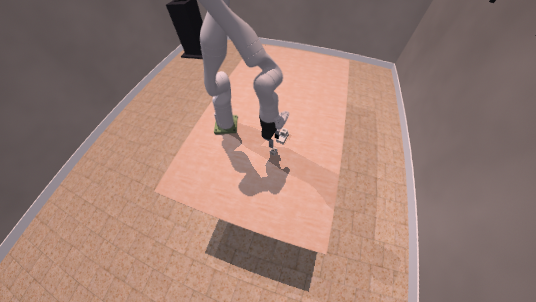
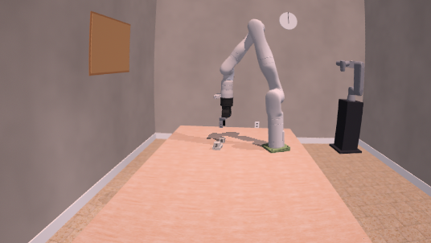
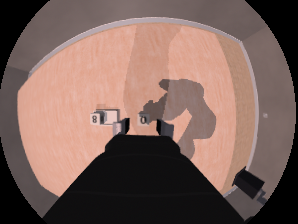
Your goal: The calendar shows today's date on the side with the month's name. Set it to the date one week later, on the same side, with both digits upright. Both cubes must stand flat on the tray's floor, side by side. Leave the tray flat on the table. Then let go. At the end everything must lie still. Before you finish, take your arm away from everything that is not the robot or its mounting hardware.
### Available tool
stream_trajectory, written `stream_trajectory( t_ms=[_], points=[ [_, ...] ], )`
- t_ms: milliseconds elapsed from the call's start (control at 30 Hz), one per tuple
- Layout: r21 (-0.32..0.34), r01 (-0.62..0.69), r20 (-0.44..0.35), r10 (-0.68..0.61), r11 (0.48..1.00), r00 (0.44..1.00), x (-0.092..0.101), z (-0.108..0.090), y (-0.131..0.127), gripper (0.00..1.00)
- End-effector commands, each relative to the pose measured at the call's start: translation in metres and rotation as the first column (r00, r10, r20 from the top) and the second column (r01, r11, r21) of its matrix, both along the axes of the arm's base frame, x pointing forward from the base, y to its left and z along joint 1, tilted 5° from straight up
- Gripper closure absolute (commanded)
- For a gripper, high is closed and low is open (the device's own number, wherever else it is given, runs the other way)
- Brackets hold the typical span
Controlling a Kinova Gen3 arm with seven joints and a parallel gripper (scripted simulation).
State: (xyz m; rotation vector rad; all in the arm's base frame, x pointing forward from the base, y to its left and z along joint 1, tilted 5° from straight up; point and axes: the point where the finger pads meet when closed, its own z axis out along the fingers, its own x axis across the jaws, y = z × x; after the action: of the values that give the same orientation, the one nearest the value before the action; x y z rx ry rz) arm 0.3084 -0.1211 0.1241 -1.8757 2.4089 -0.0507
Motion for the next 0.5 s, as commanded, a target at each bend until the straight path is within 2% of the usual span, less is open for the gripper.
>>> stream_trajectory(
  t_ms=[0, 467],
  points=[
    [-0.001, -0.001, 0.001, 0.001, 1.0, 1.0, 0.0007, 0.0004, 0.0004, 0.0],
    [0.011, 0.123, -0.004, -0.123, 0.992, 0.992, 0.0066, 0.0009, 0.0073, 0.0]
  ],
)
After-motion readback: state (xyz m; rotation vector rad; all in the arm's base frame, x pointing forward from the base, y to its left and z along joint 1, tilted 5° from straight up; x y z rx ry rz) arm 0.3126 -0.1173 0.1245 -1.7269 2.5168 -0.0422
